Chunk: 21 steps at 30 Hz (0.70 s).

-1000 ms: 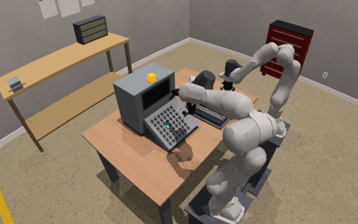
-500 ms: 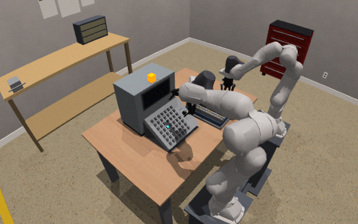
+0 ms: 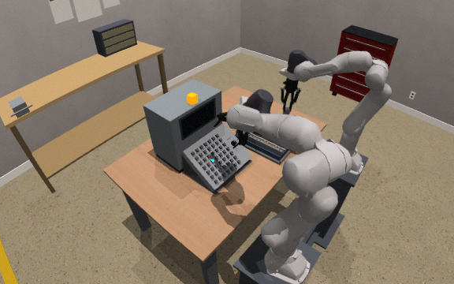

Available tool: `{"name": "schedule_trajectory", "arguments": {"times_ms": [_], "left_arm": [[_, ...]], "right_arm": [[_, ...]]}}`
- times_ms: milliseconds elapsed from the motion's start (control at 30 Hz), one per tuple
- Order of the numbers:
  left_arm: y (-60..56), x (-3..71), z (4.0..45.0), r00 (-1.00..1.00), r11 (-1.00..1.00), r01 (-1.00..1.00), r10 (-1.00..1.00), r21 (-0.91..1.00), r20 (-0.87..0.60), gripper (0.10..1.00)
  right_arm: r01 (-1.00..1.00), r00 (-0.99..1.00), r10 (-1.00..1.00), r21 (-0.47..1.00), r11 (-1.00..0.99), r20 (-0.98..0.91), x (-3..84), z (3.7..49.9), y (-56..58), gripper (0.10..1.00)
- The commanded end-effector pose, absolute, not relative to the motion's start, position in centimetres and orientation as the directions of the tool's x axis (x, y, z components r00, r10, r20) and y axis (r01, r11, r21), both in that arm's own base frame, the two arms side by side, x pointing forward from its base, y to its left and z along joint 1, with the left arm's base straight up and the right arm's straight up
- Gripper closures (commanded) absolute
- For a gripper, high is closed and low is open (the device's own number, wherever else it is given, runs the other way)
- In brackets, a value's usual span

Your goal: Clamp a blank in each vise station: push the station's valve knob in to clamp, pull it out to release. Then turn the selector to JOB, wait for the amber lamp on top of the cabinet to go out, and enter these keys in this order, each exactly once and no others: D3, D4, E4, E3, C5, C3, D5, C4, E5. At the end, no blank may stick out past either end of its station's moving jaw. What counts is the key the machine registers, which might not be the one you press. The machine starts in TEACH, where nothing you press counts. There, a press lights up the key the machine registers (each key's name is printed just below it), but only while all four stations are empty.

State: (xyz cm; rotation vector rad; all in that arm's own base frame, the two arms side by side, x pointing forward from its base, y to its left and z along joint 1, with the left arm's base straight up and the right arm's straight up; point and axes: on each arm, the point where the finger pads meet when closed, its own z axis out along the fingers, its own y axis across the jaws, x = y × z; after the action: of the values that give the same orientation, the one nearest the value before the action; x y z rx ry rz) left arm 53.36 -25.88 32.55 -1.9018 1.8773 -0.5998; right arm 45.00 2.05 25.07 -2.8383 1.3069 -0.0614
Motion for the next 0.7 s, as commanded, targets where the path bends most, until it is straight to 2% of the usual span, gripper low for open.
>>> {"name": "schedule_trajectory", "arguments": {"times_ms": [0, 667], "left_arm": [[-25.9, 53.4, 32.6, 0.006, -0.018, -0.828, -1.000, -0.561, 0.024, 0.098], [-25.9, 53.4, 32.6, 0.006, -0.018, -0.828, -1.000, -0.561, 0.024, 0.098]], "right_arm": [[-0.744, 0.668, -0.744, 0.000, -0.668, 0.000, 43.7, 24.7, 2.5, 0.999], [-0.537, 0.844, -0.537, 0.000, -0.844, 0.001, 43.1, 24.7, 9.1, 0.999]]}}
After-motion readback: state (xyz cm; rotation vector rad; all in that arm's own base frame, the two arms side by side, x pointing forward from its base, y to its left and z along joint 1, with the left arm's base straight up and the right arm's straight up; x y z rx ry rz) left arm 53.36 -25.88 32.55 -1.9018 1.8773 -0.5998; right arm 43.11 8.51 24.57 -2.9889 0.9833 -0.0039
